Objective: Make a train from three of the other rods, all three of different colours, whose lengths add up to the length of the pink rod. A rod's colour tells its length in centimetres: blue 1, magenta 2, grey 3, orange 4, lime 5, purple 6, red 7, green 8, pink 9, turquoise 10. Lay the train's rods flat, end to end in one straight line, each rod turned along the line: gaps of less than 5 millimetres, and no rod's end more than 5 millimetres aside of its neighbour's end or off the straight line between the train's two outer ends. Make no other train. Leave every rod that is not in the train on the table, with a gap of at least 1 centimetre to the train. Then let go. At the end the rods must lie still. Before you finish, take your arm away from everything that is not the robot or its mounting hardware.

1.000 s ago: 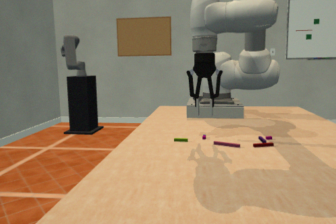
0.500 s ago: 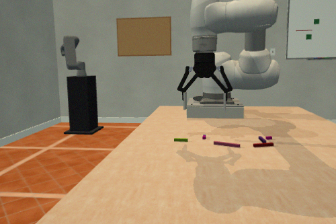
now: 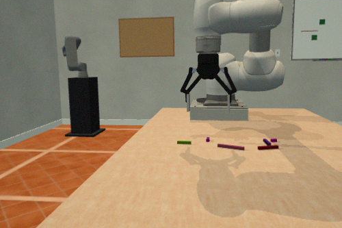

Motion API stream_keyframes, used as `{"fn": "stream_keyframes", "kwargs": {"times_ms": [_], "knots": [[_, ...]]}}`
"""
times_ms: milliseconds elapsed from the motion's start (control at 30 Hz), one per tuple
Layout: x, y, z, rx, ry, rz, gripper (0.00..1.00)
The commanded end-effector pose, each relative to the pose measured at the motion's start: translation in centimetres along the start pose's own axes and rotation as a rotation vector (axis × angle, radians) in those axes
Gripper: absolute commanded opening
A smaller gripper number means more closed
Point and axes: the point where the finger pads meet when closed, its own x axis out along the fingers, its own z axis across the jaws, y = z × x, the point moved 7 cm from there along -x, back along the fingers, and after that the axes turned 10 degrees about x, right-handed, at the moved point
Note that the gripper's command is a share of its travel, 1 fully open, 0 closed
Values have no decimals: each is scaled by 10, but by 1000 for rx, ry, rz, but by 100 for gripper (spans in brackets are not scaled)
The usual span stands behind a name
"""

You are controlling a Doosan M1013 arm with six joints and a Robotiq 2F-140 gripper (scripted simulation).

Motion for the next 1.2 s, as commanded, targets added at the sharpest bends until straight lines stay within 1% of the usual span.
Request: {"fn": "stream_keyframes", "kwargs": {"times_ms": [0,800,967,1033,1167], "knots": [[-4,-4,0,-3,-2,-6,100],[-4,-4,1,-16,-2,-6,100],[-4,-3,7,-128,-2,-6,100],[-4,-3,7,-128,-2,-6,100],[-2,-3,20,-332,-1,-6,100]]}}
